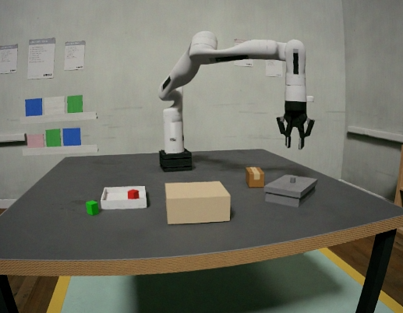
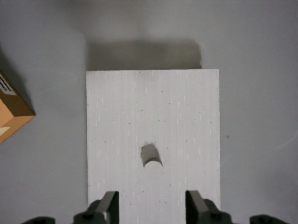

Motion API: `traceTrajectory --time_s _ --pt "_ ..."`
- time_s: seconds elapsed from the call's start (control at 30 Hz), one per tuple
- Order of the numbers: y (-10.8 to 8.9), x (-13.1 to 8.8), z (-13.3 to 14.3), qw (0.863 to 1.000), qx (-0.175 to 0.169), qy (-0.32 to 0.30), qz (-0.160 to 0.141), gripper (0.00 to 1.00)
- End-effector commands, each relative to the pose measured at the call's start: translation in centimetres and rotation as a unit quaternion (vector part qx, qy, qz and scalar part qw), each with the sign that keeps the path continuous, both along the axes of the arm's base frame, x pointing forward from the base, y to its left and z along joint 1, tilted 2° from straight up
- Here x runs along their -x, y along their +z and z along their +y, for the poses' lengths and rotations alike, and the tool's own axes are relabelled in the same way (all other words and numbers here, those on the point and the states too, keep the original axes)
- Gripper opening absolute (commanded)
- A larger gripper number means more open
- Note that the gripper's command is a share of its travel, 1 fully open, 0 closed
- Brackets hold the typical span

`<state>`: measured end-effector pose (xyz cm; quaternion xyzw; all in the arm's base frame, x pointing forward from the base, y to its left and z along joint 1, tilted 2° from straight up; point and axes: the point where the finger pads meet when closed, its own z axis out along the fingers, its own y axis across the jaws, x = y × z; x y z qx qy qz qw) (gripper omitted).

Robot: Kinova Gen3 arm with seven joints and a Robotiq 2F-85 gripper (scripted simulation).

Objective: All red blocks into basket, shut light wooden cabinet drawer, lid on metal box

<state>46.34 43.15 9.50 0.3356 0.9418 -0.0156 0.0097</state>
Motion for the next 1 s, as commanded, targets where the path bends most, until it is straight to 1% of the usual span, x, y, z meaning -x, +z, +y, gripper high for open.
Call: traceTrajectory --time_s 0.0,0.47,0.73,0.8,0.97 --pt "0.1 0.0 0.0 1.000 -0.001 0.000 -0.001 0.48" --pt "-0.2 0.0 0.0 1.000 -0.001 0.000 -0.001 0.48" --pt "-1.4 -0.1 0.0 1.000 -0.001 0.000 -0.001 0.48" --pt "-1.4 -0.1 0.0 1.000 -0.001 0.000 -0.001 0.48" --pt "-2.5 -0.1 0.0 1.000 -0.001 0.000 -0.001 0.48"
